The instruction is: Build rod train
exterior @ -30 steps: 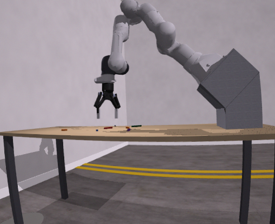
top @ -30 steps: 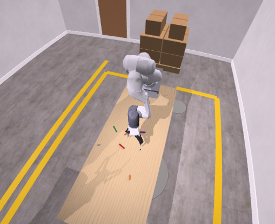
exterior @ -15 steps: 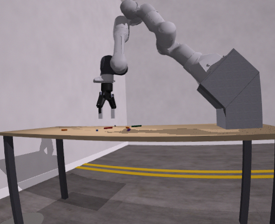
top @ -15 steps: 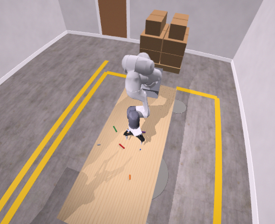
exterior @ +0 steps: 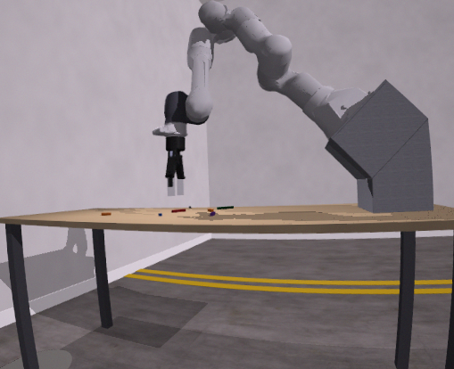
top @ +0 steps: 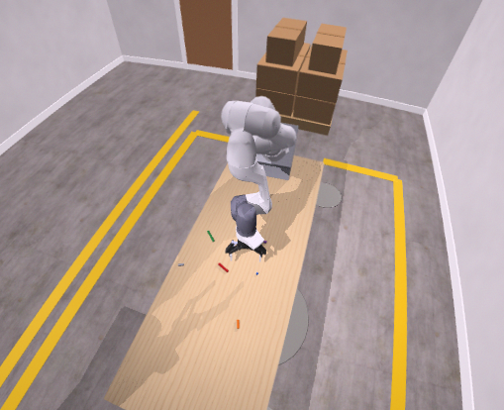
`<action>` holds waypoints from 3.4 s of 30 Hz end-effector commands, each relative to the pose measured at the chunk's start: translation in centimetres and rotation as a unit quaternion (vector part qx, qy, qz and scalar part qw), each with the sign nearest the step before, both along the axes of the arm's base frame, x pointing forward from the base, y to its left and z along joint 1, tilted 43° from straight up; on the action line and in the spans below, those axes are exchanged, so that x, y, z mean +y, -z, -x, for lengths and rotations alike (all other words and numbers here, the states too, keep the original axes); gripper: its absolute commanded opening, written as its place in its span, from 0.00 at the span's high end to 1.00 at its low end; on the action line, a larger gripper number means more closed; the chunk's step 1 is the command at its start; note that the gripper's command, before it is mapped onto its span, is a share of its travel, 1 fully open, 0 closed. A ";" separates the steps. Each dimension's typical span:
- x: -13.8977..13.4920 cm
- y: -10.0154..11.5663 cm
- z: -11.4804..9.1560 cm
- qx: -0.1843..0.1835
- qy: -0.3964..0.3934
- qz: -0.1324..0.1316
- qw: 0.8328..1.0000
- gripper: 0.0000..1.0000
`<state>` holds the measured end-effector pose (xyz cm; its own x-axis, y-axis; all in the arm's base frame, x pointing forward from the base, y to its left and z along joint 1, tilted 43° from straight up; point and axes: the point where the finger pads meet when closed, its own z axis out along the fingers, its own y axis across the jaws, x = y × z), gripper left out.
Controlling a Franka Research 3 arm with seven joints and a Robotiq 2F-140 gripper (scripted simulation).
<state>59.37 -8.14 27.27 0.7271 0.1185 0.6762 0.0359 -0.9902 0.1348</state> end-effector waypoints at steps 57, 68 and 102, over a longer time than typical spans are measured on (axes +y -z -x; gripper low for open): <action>-0.3 0.0 -0.1 0.028 -0.180 0.172 0.968 0.00; -0.3 0.0 -0.1 0.028 -0.180 0.172 0.968 0.00; -0.4 0.0 -0.1 0.028 -0.177 0.169 0.969 0.00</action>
